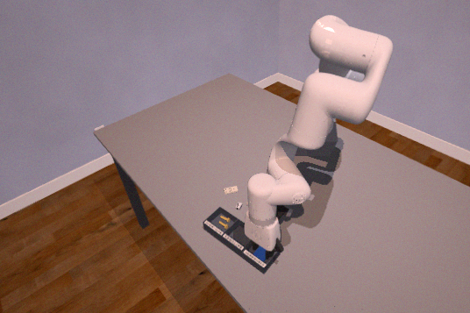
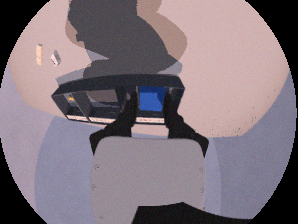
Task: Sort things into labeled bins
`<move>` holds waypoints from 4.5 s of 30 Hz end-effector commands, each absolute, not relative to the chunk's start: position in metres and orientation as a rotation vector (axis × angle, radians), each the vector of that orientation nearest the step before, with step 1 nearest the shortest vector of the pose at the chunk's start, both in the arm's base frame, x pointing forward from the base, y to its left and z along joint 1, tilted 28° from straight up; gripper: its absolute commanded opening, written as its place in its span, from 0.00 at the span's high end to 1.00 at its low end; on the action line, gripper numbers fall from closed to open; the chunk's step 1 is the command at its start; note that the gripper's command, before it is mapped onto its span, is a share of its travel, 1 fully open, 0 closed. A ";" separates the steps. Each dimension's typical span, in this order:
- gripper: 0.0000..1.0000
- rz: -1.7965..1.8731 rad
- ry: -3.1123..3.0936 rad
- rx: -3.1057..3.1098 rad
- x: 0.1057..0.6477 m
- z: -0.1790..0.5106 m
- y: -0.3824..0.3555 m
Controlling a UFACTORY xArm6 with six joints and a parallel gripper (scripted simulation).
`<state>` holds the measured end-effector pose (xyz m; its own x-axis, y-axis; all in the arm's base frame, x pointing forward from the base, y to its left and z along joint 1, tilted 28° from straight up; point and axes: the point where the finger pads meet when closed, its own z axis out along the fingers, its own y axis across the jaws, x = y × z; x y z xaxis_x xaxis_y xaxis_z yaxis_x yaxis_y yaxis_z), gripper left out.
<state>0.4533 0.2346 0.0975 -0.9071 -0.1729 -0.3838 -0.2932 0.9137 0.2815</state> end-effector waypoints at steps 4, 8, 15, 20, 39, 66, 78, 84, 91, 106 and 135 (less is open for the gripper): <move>0.53 0.478 2.717 -0.342 0.454 0.099 0.235; 0.53 0.478 2.717 -0.342 0.454 0.099 0.235; 0.53 0.478 2.717 -0.342 0.452 0.105 0.232; 0.53 0.478 2.717 -0.342 0.451 0.108 0.231; 0.53 0.478 2.717 -0.342 0.441 0.138 0.218; 0.71 0.411 2.634 -0.648 0.412 0.081 0.082; 0.71 0.410 2.634 -0.648 0.400 0.056 0.024; 0.71 0.410 2.634 -0.648 0.401 0.057 0.024; 0.71 0.410 2.634 -0.648 0.401 0.059 0.029; 0.71 0.410 2.634 -0.648 0.402 0.061 0.033; 0.71 0.410 2.634 -0.648 0.405 0.050 0.038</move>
<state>0.4026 0.0350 0.0571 -0.8151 -0.3784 -0.4387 -0.4940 0.8496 0.1849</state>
